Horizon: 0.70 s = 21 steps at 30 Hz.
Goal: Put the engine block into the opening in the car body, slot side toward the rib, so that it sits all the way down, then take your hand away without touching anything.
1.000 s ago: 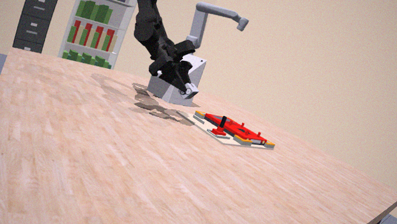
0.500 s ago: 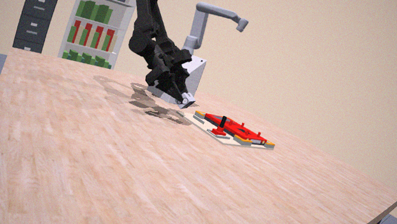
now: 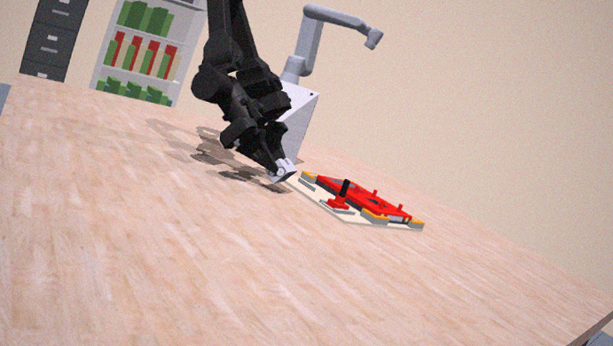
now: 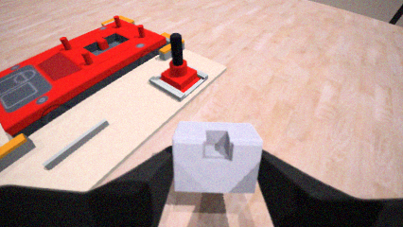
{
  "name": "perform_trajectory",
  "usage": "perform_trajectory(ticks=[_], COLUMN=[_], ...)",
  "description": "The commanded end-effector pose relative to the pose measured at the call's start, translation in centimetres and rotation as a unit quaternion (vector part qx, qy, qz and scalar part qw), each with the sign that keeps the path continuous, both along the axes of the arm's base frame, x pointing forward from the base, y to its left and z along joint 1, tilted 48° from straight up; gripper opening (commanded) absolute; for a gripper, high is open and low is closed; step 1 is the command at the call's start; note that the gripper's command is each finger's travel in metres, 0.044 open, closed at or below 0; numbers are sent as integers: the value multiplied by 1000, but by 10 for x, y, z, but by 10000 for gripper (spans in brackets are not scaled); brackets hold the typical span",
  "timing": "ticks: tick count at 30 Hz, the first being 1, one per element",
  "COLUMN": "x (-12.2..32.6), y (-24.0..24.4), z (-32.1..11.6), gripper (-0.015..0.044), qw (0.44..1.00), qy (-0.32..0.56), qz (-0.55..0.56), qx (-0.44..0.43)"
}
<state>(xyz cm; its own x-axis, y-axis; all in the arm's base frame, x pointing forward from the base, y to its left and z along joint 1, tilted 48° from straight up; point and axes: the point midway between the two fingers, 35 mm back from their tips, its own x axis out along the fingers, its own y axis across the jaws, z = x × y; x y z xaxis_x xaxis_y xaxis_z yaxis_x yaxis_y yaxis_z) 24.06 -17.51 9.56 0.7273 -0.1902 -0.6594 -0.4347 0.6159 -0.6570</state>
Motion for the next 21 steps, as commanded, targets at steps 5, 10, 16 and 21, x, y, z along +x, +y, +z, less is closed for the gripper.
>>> perform_trajectory(ticks=[5, 10, 16, 21], x=[-2, -3, 0, 1], y=[-10, -15, -12, -12], z=[-14, -18, -14, -14], gripper=[0, 0, 0, 0], qw=[1000, 1000, 1000, 1000], qy=[3, 3, 3, 2], qz=[1, 1, 1, 1], qx=[4, 4, 4, 4])
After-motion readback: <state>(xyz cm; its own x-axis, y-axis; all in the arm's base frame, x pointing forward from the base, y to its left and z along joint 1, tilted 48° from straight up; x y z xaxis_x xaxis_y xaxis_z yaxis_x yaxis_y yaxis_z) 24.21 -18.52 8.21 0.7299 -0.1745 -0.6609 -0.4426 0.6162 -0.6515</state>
